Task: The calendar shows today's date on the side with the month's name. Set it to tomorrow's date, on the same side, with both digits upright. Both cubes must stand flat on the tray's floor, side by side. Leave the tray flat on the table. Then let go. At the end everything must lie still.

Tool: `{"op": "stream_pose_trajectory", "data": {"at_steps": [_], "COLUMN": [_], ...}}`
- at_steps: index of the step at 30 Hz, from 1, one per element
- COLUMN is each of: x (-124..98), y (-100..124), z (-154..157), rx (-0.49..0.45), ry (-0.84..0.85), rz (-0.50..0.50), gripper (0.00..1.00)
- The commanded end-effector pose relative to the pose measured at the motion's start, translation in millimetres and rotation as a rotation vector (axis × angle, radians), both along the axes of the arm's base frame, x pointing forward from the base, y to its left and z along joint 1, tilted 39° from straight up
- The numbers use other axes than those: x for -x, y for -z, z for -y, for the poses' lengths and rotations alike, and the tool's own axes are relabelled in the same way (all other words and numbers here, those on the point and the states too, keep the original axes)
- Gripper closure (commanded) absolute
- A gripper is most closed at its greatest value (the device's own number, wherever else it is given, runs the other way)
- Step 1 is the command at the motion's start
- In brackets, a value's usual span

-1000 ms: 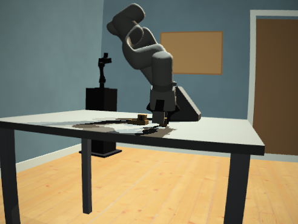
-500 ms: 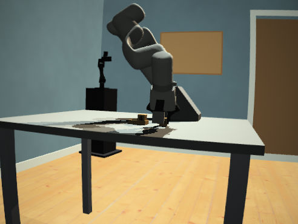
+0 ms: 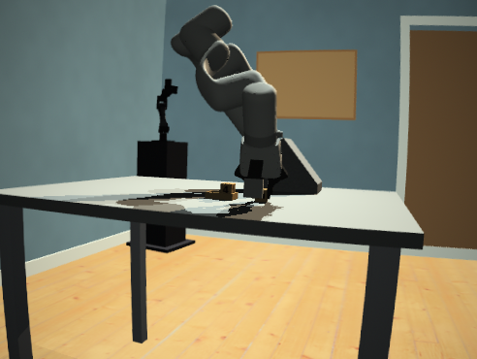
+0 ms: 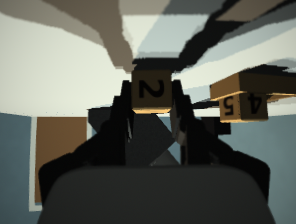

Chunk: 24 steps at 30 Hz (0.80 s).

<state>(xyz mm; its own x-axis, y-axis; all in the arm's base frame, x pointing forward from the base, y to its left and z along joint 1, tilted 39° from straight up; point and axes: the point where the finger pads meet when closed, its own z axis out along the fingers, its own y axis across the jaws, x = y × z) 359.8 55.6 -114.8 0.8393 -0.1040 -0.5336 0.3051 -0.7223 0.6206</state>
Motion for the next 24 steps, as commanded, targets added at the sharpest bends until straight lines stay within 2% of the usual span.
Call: {"op": "stream_pose_trajectory", "data": {"at_steps": [1, 17, 18, 20, 21, 23, 24], "x": [-1.2, -1.2, -1.2, -1.2, -1.2, -1.2, -1.2], "y": [-0.7, -0.7, -0.7, -0.7, -0.7, -0.7, -0.7], "z": [-1.2, -1.2, -1.2, -1.2, -1.2, -1.2, -1.2], "rx": [-0.002, -0.002, -0.002, -0.002, -0.002, -0.002, -0.002], "ry": [-0.001, -0.001, -0.001, -0.001, -0.001, -0.001, -0.001], "rz": [0.003, 0.003, 0.003, 0.003, 0.003, 0.003, 0.003], "gripper": [0.71, 0.71, 0.67, 0.67, 0.63, 0.63, 0.59]}}
